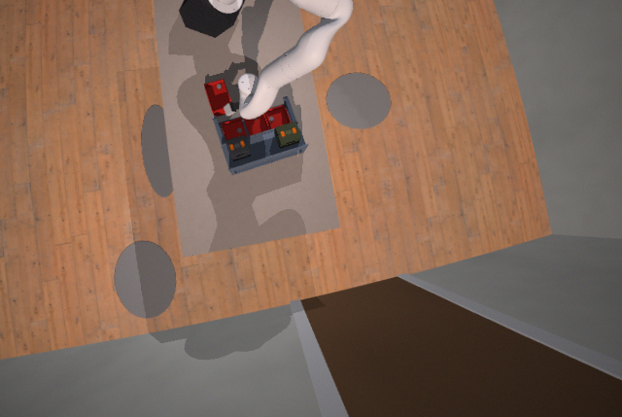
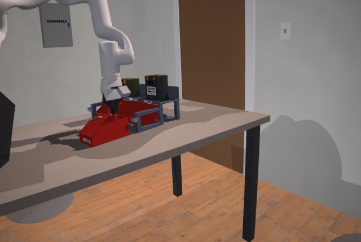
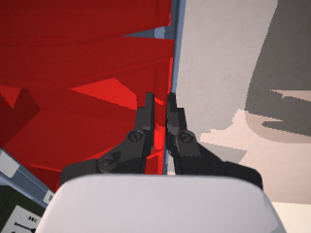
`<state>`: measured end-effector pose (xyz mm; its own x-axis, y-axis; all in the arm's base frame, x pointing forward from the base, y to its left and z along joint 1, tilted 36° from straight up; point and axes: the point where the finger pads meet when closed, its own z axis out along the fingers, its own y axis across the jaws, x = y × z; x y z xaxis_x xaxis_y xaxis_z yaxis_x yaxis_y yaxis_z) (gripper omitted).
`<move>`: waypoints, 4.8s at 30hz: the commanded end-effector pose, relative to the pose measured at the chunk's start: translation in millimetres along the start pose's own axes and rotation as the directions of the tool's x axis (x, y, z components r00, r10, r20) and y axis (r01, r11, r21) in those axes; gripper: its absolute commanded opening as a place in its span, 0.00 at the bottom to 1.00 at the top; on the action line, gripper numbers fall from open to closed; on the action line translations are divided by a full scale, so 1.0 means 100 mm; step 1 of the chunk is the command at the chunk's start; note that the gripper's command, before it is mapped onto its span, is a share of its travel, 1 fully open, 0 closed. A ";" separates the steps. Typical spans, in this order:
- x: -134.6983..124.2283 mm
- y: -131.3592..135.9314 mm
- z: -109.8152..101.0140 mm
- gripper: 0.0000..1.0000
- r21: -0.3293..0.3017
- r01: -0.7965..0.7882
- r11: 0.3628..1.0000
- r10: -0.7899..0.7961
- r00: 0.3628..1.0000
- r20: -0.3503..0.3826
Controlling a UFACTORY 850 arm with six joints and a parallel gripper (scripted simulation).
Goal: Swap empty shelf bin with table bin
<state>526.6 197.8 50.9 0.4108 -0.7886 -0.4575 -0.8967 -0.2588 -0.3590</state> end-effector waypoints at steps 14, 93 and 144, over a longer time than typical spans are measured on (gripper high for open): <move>0.00 -0.01 -0.01 0.00 0.001 0.000 1.000 0.000 1.000 0.000; 0.00 1.40 -0.01 0.00 0.001 0.000 1.000 0.000 1.000 0.000; 0.00 1.62 -0.01 0.00 0.001 0.000 1.000 0.000 1.000 0.000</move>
<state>383.8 156.2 -5.7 0.4110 -0.7885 -0.4575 -0.8965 -0.2587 -0.3596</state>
